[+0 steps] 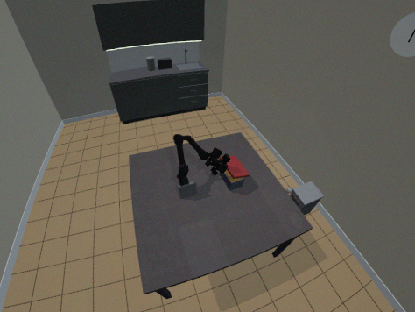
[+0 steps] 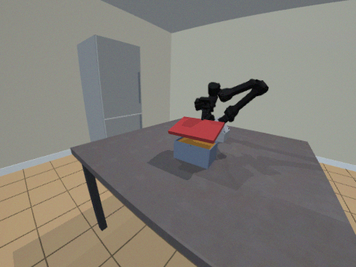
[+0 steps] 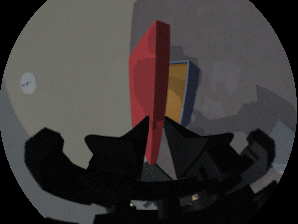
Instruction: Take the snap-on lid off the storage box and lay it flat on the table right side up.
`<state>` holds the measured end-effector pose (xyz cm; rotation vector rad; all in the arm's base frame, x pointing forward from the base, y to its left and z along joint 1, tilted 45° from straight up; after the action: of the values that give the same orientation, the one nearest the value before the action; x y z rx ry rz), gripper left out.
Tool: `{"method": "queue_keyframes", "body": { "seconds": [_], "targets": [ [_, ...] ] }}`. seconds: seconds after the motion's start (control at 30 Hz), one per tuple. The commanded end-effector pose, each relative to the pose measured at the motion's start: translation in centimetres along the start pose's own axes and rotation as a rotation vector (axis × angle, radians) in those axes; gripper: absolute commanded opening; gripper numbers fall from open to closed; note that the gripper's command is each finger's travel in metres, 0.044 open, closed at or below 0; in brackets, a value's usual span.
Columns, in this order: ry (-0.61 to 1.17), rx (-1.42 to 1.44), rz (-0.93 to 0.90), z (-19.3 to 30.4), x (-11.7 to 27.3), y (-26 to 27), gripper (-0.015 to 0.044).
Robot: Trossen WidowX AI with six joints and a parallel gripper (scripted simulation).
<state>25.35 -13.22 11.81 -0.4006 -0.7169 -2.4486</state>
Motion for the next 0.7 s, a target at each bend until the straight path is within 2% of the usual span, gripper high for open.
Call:
{"method": "queue_keyframes", "body": {
  "seconds": [0.0,0.67],
  "targets": [
    [0.003,0.017,-0.015,0.3,0.6,0.8,0.0000],
    [0.002,0.018,-0.015,0.8,2.3,2.7,0.0000]
  ]
}}
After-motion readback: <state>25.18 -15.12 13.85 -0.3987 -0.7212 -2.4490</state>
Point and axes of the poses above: the point midway between the two fingers, 35 mm back from their tips, its own x axis back along the fingers, its own y axis across the jaws, z = x × y, the point moved 10 cm from there along x, back along the fingers, and after that the axes turned 13 degrees about -x, right-handed, at the moved point
